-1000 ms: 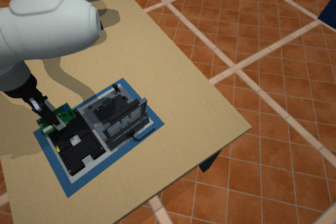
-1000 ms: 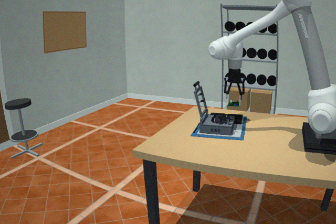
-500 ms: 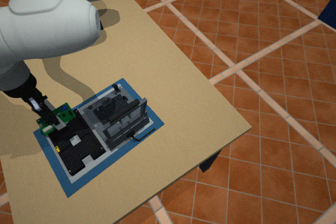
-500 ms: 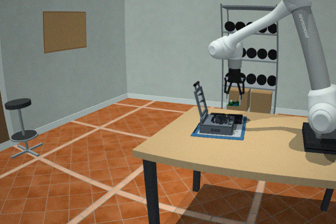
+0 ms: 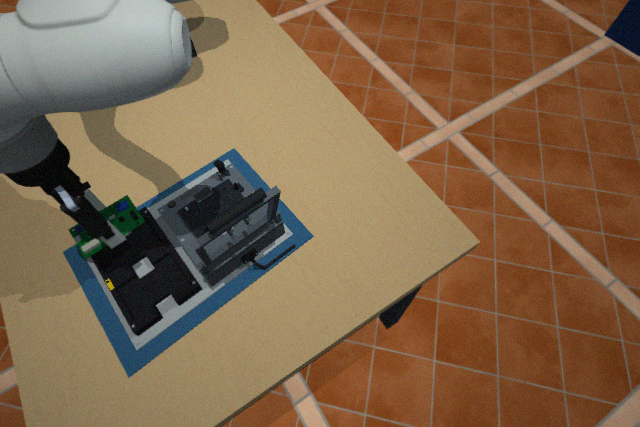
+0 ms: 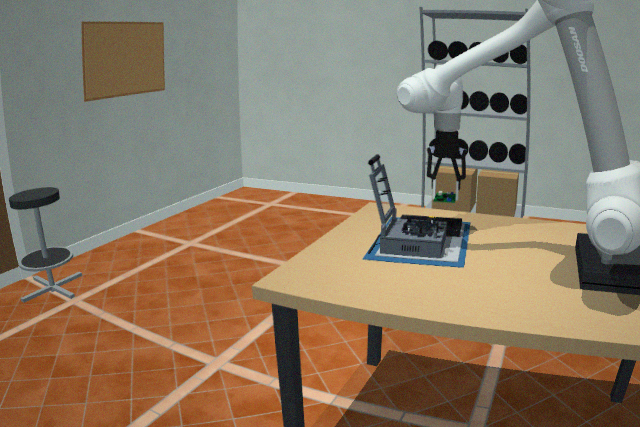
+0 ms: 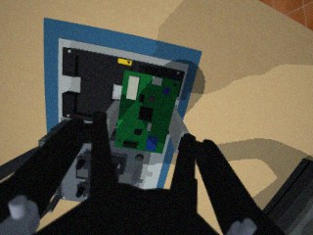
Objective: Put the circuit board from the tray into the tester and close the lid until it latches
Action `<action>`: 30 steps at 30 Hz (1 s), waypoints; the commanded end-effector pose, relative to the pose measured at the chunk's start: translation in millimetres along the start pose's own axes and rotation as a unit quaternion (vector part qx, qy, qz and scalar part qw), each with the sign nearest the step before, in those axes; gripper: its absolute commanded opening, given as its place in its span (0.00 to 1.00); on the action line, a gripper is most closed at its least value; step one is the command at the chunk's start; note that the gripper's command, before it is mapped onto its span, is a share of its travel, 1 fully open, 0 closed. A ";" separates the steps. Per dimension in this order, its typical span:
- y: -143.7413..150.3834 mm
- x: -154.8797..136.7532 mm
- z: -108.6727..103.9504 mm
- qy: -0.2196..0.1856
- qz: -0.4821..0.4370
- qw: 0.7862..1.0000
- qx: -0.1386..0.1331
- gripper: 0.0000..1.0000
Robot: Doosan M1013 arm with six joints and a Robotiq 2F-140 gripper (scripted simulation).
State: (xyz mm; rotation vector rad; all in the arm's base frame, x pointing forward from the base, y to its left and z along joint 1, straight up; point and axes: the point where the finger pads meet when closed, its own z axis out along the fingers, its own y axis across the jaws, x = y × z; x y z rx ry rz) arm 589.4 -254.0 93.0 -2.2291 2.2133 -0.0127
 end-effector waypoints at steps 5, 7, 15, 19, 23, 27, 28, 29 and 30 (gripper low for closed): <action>0.0 0.0 -0.1 0.000 0.000 1.000 0.000 0.46; 0.0 0.0 -0.1 0.000 0.000 1.000 0.000 0.46; 0.0 0.0 -0.1 0.000 0.000 1.000 0.000 0.46; 0.0 0.0 -0.1 0.000 -0.001 1.000 0.000 0.46; 0.0 0.0 -0.1 0.000 -0.004 1.000 0.000 0.46; 0.0 0.0 -0.1 0.000 -0.007 1.000 0.000 0.46; 0.0 0.0 -0.1 0.000 -0.009 1.000 0.000 0.46; 0.0 0.0 -0.1 0.000 -0.010 1.000 0.000 0.46; 0.0 0.0 -0.1 0.000 -0.012 1.000 0.000 0.46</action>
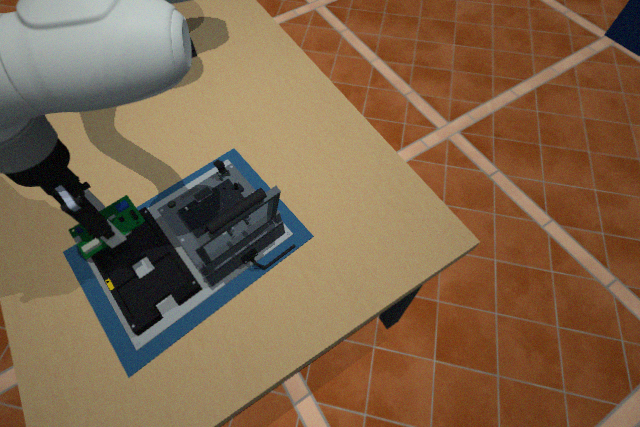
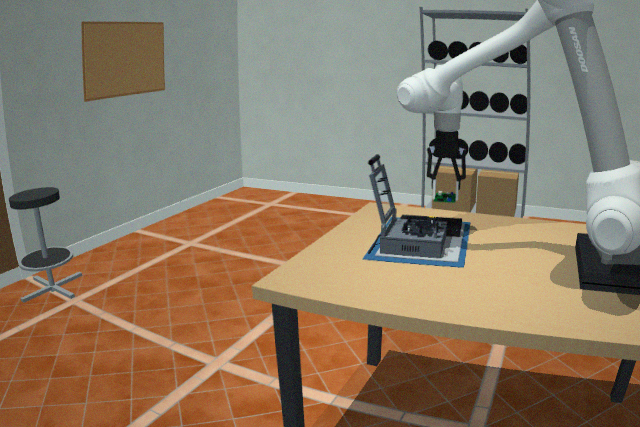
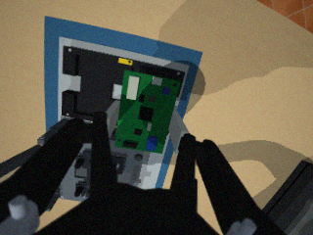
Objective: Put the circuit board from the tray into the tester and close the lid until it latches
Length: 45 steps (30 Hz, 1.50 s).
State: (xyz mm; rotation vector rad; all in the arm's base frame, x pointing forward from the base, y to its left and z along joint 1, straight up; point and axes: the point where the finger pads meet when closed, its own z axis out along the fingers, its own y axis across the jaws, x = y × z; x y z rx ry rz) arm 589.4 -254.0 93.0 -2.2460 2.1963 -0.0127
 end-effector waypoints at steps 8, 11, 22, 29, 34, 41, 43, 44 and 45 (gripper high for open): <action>0.0 0.0 -0.1 0.000 -0.016 1.000 0.000 0.46; 0.0 0.0 -0.1 0.000 -0.024 1.000 0.000 0.46; 0.0 0.0 -0.1 0.000 -0.057 0.998 0.000 0.46; 0.0 0.0 -0.1 0.000 -0.093 0.996 0.000 0.46; 0.0 0.0 -0.1 0.000 -0.124 0.992 0.000 0.46; 0.0 0.0 -0.1 0.000 -0.160 0.987 0.000 0.46; 0.0 0.0 -0.1 0.000 -0.175 0.985 0.000 0.46; 0.0 0.0 -0.1 0.000 -0.183 0.983 0.000 0.46; 0.0 0.0 -0.1 0.000 -0.191 0.982 0.000 0.46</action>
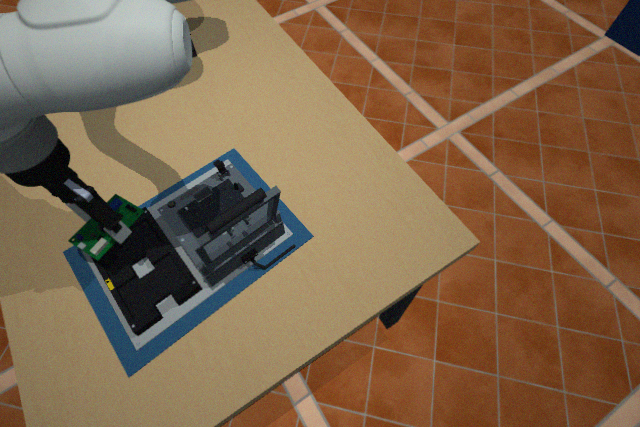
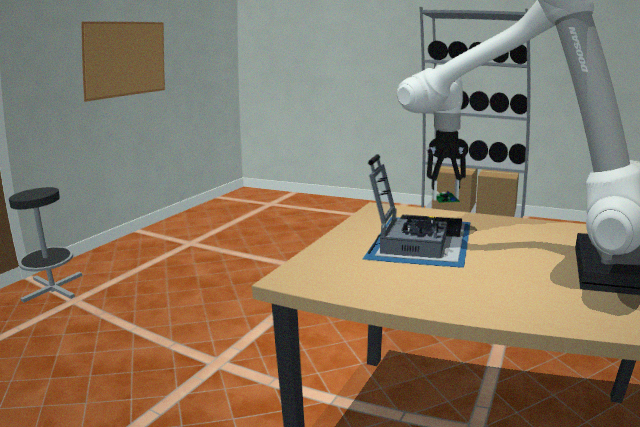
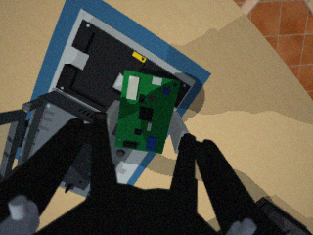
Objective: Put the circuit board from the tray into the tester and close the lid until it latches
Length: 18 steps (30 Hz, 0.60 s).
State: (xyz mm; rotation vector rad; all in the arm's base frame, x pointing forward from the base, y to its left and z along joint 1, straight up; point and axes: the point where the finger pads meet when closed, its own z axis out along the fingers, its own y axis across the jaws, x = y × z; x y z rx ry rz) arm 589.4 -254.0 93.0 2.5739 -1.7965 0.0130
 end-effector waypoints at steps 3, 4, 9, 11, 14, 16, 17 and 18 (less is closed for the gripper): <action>0.0 0.0 -0.1 -0.001 -0.054 0.999 0.001 0.46; 0.0 0.0 -0.1 -0.001 -0.062 0.998 0.001 0.46; 0.0 0.0 -0.1 -0.001 -0.090 0.996 0.001 0.46; 0.0 0.0 -0.1 -0.001 -0.109 0.994 0.001 0.46; 0.0 0.0 -0.1 0.000 -0.139 0.990 0.001 0.46; 0.0 0.0 -0.1 0.000 -0.160 0.987 0.001 0.46; 0.0 0.0 -0.1 0.000 -0.171 0.985 0.001 0.46; 0.0 0.0 -0.1 0.000 -0.181 0.983 0.001 0.46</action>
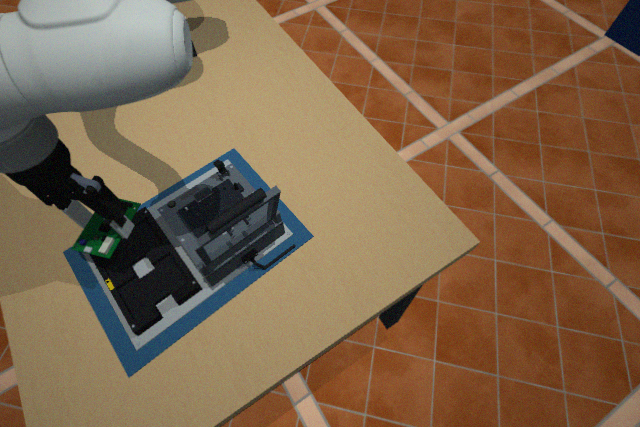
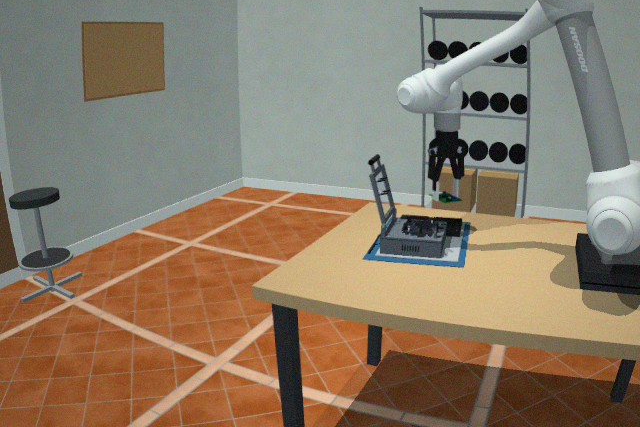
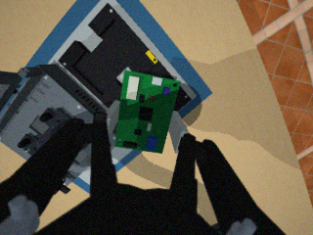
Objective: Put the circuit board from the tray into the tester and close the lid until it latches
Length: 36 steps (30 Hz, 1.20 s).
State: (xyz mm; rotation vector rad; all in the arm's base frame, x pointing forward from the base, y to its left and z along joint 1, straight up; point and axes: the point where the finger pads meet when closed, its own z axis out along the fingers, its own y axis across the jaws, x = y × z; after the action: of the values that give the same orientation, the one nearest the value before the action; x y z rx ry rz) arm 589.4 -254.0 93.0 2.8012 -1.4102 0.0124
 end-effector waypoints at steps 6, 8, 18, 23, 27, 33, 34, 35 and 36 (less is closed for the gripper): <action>0.0 0.0 -0.1 -0.001 -0.106 0.994 0.002 0.46; 0.0 0.0 -0.1 -0.001 -0.106 0.994 0.002 0.46; 0.0 0.0 -0.1 0.000 -0.226 0.974 0.002 0.46; 0.0 0.0 -0.1 0.000 -0.288 0.958 0.002 0.46; 0.0 0.0 -0.1 0.000 -0.312 0.950 0.002 0.46; 0.0 0.0 -0.1 0.000 -0.386 0.922 0.002 0.46; 0.0 0.0 -0.1 0.000 -0.399 0.917 0.002 0.46; 0.0 0.0 -0.1 0.000 -0.411 0.912 0.002 0.46; 0.0 0.0 -0.1 0.000 -0.423 0.906 0.002 0.46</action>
State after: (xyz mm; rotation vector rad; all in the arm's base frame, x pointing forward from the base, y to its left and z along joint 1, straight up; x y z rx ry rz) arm 589.4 -254.0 93.0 3.1196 -0.2603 0.0068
